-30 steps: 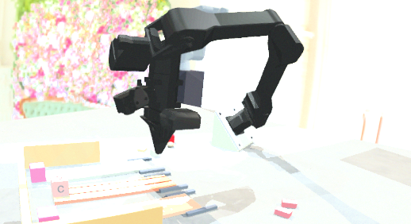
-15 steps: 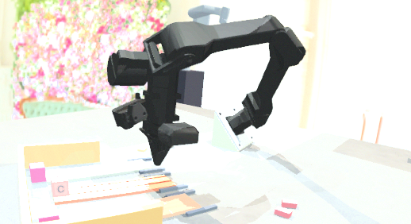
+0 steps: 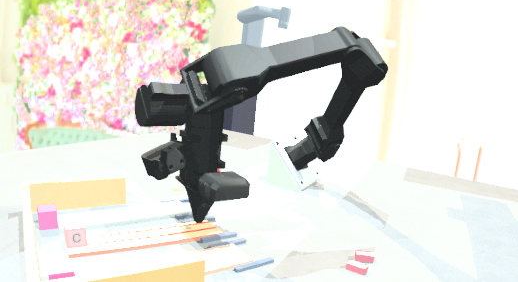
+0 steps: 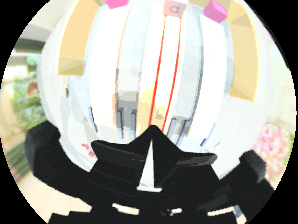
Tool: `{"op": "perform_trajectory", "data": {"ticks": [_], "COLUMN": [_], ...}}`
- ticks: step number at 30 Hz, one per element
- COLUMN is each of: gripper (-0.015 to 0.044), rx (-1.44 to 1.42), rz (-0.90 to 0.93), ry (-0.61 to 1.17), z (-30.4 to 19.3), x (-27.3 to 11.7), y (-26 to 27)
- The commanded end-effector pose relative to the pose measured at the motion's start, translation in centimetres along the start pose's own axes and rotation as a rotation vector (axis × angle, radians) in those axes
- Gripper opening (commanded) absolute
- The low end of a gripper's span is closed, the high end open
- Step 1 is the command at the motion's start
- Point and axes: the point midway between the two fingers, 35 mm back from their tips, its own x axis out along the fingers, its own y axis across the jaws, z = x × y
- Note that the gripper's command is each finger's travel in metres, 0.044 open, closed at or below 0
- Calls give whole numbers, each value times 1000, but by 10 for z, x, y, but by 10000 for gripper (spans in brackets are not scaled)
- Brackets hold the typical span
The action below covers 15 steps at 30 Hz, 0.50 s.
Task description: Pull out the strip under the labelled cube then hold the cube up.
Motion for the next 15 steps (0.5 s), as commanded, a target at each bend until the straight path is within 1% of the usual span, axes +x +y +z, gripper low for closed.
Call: {"op": "perform_trajectory", "data": {"ticks": [1, 15], "gripper": [0, 0], "rx": [6, 6], "rz": [5, 6], "ry": [4, 5], "z": [-2, -2], "x": [8, 12], "y": [0, 0]}}
